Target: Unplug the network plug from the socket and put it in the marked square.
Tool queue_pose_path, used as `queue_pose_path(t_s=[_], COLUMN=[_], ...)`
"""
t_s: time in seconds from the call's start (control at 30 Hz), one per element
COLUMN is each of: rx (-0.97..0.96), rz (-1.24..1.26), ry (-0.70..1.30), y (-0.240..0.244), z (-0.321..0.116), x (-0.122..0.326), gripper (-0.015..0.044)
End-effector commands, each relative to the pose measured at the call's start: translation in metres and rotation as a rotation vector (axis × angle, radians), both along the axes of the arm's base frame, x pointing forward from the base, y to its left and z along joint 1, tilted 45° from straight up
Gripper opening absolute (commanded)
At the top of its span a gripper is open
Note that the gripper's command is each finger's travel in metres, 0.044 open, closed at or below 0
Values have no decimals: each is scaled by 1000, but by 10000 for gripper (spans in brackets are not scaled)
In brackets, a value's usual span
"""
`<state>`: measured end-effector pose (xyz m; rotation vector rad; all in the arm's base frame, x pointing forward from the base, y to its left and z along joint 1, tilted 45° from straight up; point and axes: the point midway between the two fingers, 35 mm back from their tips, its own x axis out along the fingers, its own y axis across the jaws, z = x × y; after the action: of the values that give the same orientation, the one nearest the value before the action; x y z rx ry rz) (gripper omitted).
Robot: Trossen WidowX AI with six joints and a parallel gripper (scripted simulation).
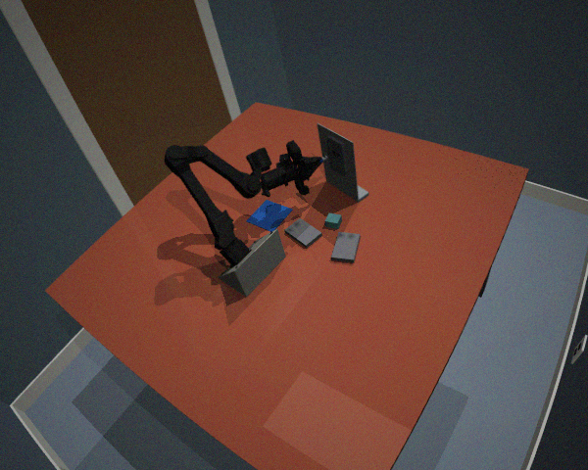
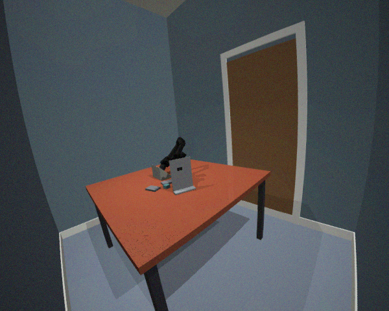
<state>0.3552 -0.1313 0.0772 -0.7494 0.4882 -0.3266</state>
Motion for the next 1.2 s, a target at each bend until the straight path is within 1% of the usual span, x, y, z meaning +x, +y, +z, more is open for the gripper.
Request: queue_pose_path(t_s=[0.0,1.17], rx=[4,4], rz=[-6,-6], ry=[5,6], y=[1,9], z=[-1,4], x=[-3,-17], gripper=[0,0])
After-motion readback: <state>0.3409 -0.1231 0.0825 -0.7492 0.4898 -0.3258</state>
